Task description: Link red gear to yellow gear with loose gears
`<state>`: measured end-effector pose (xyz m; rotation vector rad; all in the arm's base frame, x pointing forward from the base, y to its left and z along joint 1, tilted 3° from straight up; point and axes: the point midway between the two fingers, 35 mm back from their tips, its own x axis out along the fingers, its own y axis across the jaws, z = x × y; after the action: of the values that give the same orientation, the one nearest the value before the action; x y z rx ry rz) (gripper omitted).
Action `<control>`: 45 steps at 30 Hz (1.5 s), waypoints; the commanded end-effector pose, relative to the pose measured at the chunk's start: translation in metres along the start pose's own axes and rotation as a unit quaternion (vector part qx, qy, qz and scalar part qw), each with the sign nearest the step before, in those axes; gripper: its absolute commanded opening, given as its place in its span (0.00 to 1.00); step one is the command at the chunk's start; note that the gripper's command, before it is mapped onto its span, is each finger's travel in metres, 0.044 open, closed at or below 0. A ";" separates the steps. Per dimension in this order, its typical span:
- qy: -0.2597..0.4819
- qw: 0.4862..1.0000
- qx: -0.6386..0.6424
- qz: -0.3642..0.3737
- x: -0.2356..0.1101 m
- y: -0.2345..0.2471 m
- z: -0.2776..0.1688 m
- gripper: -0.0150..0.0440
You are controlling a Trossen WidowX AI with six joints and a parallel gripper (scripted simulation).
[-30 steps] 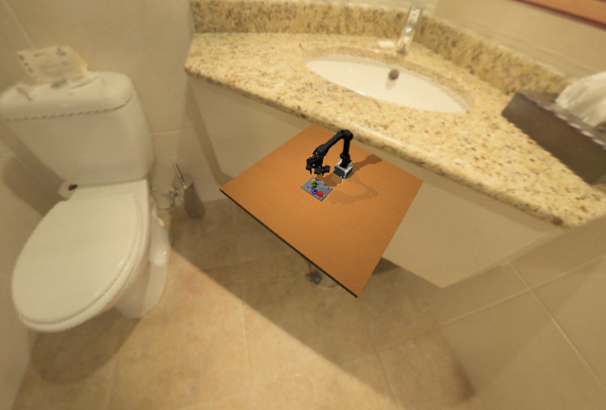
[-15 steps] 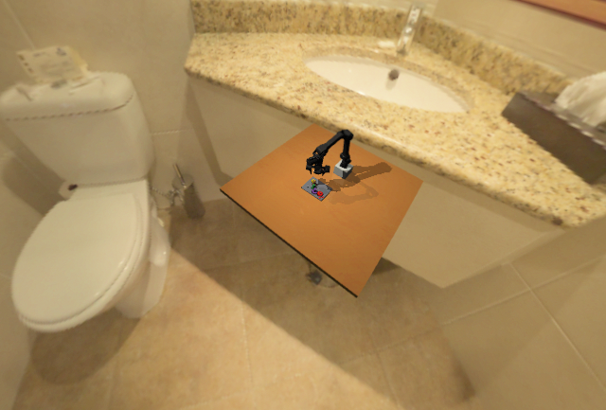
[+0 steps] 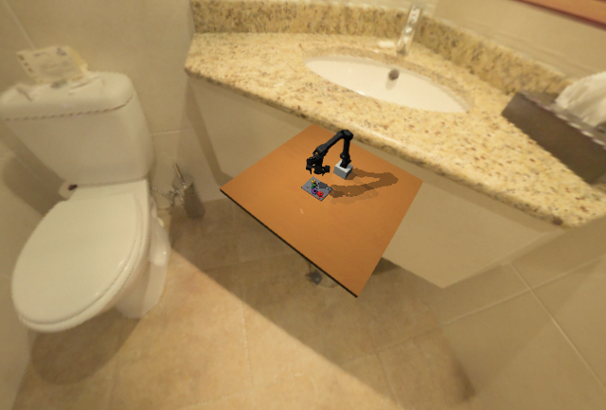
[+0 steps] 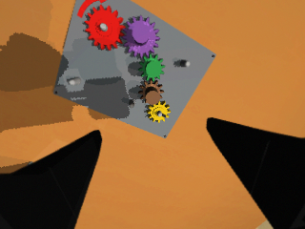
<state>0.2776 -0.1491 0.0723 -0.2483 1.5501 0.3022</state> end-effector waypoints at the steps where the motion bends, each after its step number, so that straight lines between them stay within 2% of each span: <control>1: -0.002 1.000 -0.002 -0.002 -0.002 -0.001 0.001 1.00; 9: -0.002 1.000 -0.003 -0.003 -0.002 0.000 0.002 1.00; 12: -0.005 1.000 -0.006 -0.006 -0.005 0.013 0.016 1.00; 17: -0.015 1.000 -0.016 -0.013 -0.012 0.066 0.060 1.00; 24: -0.016 1.000 -0.011 -0.003 -0.025 0.170 0.101 1.00; 29: -0.016 1.000 -0.017 0.003 -0.033 0.246 0.107 1.00; 35: -0.008 1.000 -0.005 0.012 -0.044 0.326 0.091 1.00; 45: -0.006 1.000 -0.002 0.012 -0.045 0.334 0.088 1.00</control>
<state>0.2463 0.1908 0.1248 -0.2448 1.5491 0.3258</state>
